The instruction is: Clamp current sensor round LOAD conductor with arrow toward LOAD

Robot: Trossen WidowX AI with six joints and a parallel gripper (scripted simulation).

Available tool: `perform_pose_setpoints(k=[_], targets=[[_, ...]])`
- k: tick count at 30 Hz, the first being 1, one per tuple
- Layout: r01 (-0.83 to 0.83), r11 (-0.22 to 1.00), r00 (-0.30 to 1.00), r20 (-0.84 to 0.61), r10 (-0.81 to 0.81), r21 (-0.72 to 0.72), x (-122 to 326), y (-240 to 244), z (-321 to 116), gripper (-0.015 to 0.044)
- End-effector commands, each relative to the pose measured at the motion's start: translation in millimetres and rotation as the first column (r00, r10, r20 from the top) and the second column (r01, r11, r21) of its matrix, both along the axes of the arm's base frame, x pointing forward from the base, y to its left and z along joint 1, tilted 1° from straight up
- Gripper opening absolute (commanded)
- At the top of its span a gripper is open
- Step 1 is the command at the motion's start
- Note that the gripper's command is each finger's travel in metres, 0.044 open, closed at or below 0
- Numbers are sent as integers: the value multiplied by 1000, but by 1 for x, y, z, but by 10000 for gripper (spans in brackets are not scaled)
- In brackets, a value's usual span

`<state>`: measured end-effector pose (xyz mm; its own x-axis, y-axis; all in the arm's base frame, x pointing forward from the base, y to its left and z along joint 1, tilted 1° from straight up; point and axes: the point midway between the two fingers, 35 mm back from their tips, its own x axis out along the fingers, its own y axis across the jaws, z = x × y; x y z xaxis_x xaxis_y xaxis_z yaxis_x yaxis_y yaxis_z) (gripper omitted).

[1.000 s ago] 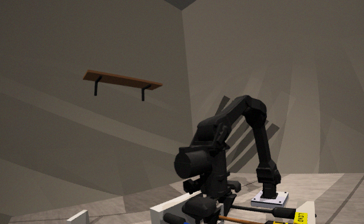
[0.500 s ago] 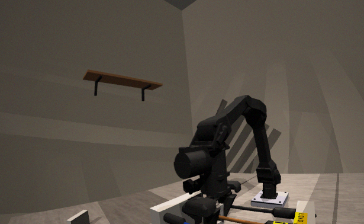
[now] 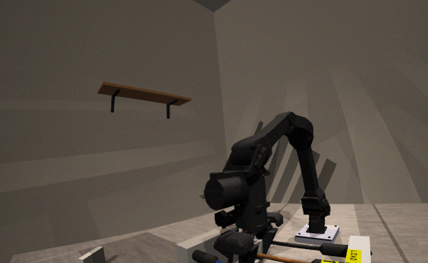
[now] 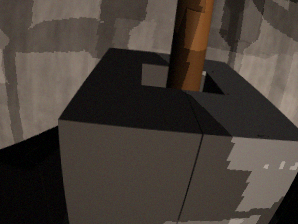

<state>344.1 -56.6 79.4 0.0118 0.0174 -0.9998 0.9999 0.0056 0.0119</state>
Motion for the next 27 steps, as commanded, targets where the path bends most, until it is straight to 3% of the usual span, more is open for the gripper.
perform_pose_setpoints(k=[1,10,27], targets=[[0,1000,1000,-1,0,0,0,0,0,52],[0,1000,1000,-1,0,0,0,0,0,277],[0,1000,1000,-1,0,0,0,0,0,277]])
